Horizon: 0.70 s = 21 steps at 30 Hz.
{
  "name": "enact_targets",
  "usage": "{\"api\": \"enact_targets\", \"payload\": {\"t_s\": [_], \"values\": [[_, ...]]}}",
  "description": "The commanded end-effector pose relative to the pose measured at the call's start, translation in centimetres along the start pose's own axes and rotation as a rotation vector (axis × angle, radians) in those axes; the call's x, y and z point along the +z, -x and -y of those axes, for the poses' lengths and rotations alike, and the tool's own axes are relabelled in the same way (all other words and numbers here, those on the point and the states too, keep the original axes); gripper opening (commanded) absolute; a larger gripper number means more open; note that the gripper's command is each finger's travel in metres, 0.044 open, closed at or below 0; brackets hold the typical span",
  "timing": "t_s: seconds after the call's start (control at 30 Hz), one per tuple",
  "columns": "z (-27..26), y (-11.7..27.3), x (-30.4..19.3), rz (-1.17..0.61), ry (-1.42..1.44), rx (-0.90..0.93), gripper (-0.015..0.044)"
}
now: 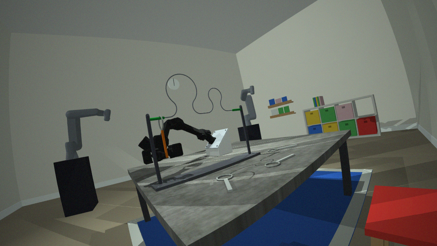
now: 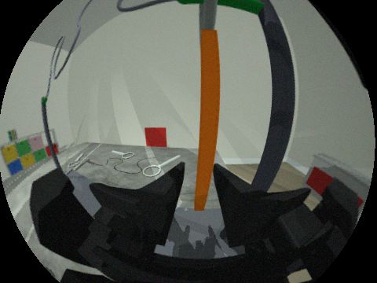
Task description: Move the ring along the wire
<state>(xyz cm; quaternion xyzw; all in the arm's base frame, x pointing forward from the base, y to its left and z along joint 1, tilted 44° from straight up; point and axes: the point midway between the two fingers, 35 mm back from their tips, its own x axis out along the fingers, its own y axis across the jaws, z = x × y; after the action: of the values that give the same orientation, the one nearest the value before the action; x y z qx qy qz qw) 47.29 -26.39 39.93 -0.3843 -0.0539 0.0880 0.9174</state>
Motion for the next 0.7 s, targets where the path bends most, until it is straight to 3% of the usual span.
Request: {"api": "enact_targets", "payload": {"t_s": [0.0, 0.33, 0.67], "values": [[0.17, -0.01, 0.14, -0.001, 0.010, -0.005, 0.0160], [0.17, -0.01, 0.14, -0.001, 0.010, -0.005, 0.0160], [0.02, 0.00, 0.02, 0.000, 0.001, 0.000, -0.0102]]}}
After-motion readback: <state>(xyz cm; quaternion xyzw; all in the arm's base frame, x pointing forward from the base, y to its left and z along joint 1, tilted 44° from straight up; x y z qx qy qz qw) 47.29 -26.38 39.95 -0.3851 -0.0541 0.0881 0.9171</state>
